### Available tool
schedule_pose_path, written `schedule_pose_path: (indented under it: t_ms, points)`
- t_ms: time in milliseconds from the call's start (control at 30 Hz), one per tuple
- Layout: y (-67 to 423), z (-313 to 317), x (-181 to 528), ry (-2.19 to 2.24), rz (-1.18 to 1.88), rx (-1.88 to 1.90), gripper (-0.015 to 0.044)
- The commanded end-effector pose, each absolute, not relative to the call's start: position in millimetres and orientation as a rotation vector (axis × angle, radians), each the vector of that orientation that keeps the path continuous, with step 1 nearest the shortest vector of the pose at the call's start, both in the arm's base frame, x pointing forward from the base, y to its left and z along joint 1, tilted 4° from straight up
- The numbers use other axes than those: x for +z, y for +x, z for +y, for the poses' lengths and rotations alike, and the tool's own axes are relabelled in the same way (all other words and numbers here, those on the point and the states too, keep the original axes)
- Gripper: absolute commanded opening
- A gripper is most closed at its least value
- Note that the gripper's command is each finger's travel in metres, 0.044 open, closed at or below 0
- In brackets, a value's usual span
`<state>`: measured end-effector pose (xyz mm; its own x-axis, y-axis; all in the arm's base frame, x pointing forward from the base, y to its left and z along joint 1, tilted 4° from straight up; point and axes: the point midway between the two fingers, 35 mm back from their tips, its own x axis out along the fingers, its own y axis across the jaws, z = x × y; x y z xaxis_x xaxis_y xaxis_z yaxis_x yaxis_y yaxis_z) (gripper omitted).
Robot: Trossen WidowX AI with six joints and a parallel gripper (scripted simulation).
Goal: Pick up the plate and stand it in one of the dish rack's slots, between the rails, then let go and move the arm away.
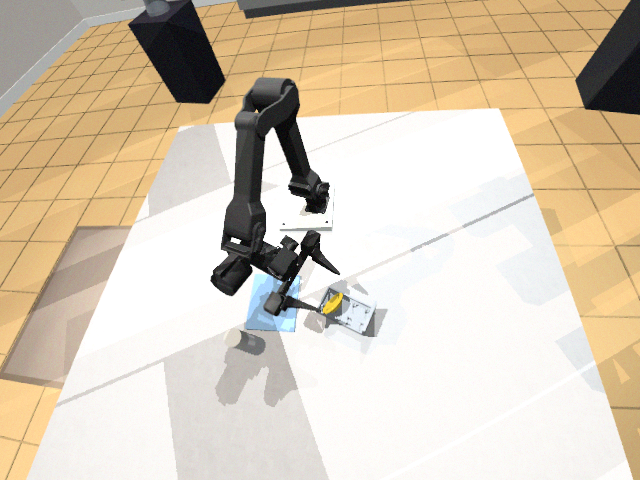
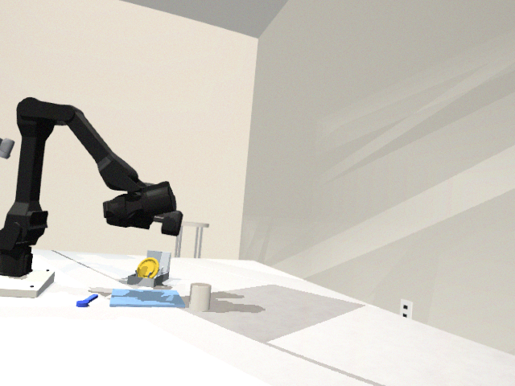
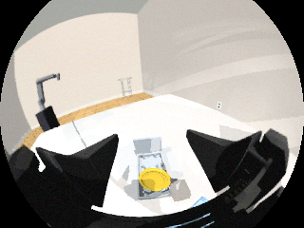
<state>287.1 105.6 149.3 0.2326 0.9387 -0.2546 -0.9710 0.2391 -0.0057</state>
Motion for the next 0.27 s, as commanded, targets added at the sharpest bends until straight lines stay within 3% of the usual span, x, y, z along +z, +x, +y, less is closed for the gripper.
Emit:
schedule_pose_path:
  t_ms: [0,233]
  points:
    - [292.2,104.6,153.8,-0.179,0.312,1.288,0.0400]
    - [295.4,99.0,157.8,-0.171,0.550,1.189,0.0400]
